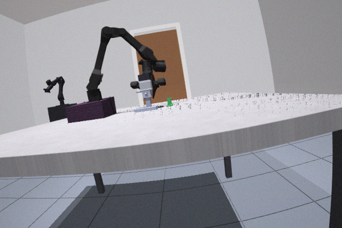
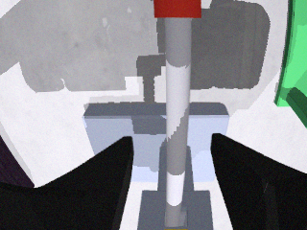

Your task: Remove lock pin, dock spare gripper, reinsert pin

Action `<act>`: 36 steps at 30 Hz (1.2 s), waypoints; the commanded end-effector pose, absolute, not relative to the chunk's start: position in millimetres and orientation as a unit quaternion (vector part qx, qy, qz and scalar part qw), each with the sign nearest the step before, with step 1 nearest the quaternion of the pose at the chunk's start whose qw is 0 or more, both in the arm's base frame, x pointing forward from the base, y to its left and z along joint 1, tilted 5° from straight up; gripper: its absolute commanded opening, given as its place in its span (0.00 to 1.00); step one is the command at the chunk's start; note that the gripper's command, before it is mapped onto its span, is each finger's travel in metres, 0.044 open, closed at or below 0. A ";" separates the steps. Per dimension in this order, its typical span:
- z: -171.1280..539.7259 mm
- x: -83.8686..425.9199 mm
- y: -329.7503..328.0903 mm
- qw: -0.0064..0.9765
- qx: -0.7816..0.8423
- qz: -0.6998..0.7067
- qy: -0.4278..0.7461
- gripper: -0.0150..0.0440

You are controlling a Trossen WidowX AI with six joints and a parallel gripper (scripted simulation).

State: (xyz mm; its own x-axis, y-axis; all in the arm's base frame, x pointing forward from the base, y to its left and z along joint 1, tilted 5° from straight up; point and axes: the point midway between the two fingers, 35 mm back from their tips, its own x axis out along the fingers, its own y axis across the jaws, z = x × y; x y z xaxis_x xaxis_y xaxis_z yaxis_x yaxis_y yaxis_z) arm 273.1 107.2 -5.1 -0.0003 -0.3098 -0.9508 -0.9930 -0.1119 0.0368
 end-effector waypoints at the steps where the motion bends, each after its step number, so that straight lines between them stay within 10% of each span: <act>1: 2.2 272.3 114.2 0.382 -0.595 0.449 0.546 0.59; 31: 64.6 269.7 165.9 0.375 -0.607 0.444 0.542 0.59; 36: 60.1 270.8 161.5 0.375 -0.608 0.443 0.542 0.82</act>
